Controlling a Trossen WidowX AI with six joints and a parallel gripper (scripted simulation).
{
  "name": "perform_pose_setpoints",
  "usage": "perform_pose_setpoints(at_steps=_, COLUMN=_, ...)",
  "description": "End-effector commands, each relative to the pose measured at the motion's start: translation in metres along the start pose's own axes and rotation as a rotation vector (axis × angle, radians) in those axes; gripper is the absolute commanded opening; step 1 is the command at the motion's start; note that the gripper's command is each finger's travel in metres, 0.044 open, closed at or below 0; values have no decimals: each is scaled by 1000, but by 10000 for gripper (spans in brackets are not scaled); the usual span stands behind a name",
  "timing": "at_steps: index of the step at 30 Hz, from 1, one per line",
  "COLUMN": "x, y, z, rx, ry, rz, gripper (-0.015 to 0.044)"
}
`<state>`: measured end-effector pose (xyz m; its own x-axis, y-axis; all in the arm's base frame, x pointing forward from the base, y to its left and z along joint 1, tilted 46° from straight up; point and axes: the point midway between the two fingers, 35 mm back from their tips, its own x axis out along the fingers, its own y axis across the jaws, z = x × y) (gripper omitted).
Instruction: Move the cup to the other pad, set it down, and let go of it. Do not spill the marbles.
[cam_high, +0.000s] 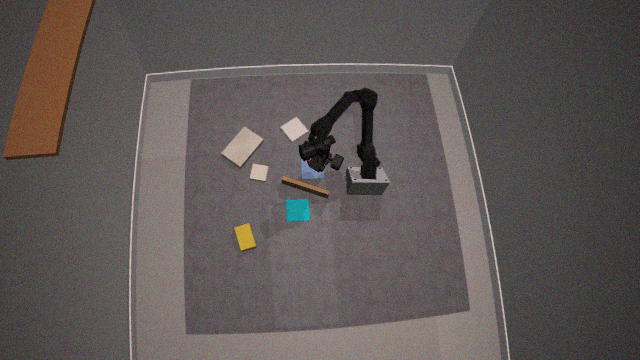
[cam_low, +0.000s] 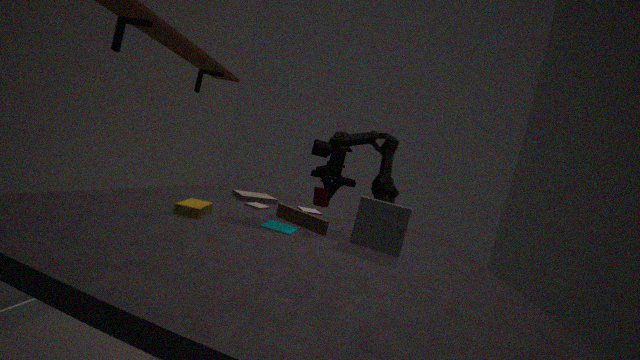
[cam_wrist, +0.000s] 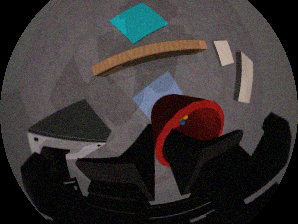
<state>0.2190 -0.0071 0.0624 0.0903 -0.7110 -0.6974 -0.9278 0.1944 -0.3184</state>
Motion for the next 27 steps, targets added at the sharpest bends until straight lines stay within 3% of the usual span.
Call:
perform_pose_setpoints(at_steps=1, x=-3, y=0, z=0, rx=8, ry=-5, rz=-2, gripper=0)
perform_pose_setpoints(at_steps=27, x=-2, y=1, z=11, rx=4, ry=-3, rz=-1, gripper=0)
